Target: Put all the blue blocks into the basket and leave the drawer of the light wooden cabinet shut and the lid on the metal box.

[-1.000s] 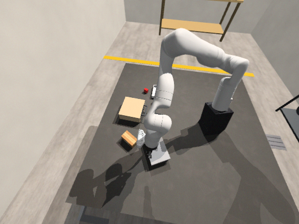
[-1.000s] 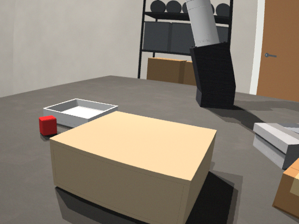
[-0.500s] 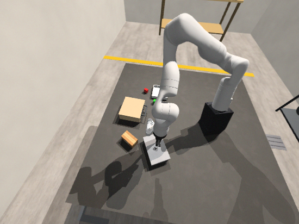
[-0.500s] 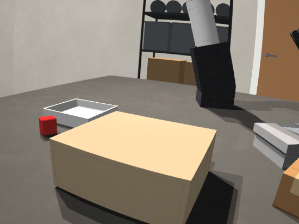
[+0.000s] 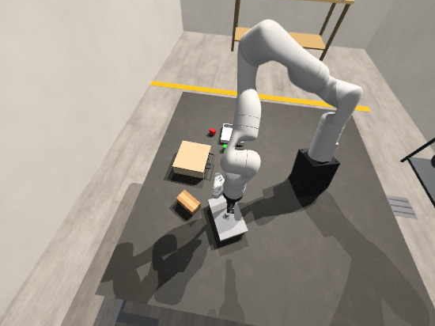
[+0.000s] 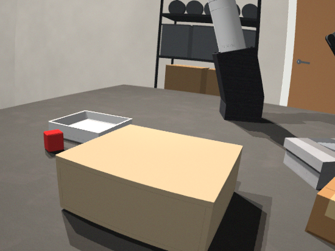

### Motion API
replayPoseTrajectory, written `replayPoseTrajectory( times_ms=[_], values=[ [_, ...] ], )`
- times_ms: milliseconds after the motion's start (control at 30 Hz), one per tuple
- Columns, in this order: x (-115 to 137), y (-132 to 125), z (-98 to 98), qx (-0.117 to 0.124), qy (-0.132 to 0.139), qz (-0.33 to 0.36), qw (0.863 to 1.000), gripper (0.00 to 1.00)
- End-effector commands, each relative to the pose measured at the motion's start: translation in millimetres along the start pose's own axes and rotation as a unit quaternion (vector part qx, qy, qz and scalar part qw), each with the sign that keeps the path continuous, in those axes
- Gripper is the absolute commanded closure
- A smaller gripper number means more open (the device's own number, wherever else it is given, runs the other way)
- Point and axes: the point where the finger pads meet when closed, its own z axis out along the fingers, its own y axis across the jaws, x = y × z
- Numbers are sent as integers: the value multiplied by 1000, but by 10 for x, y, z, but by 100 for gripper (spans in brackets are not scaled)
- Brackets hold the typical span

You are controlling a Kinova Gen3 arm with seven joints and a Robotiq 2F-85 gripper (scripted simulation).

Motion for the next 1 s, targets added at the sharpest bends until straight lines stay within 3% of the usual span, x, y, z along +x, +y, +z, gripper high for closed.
replayPoseTrajectory(
  times_ms=[0,267,500,767,833,967],
  values=[
    [3,-5,-8,0,1,-10,1000,90],
    [-4,-2,-4,0,0,-49,999,90],
    [-14,1,4,-1,-1,-123,992,90],
    [-28,6,13,-2,-3,-238,971,90],
    [-28,6,13,-2,-3,-238,971,90],
    [-34,8,17,-2,-4,-305,952,90]
  ],
)
